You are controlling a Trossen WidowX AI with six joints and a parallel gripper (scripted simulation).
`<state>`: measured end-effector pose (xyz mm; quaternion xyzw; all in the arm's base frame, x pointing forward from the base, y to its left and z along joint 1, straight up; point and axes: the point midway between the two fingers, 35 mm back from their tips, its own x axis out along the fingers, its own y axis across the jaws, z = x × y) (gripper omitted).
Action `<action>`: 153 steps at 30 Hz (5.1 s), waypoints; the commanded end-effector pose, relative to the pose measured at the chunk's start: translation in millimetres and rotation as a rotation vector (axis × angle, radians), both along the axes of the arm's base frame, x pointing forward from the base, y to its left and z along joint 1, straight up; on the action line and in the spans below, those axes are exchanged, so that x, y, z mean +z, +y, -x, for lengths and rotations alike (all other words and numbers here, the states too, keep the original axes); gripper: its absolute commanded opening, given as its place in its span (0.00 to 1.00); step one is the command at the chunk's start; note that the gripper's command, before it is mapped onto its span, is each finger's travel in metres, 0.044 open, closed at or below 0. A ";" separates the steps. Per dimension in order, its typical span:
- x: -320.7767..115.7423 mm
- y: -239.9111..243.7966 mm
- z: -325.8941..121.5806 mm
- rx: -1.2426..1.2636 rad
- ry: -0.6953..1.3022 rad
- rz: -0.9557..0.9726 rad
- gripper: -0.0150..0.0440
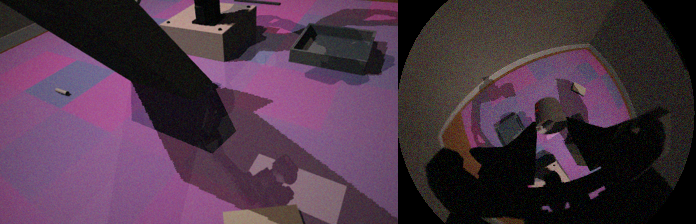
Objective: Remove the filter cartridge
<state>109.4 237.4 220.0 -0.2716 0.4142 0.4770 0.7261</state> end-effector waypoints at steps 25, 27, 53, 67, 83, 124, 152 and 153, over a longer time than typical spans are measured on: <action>-98.3 37.7 122.0 0.482 0.001 -0.007 0.25; -105.6 36.4 131.4 0.517 0.001 -0.007 0.25; -195.1 28.6 170.9 0.664 0.001 -0.007 0.25; -208.0 23.6 169.5 0.660 0.003 0.009 0.57; -182.8 26.6 170.1 0.660 0.003 0.009 1.00; -151.9 26.6 170.1 0.660 0.003 0.004 1.00; -151.9 26.6 170.1 0.660 0.003 0.004 1.00; -151.9 26.6 170.1 0.660 0.003 0.004 1.00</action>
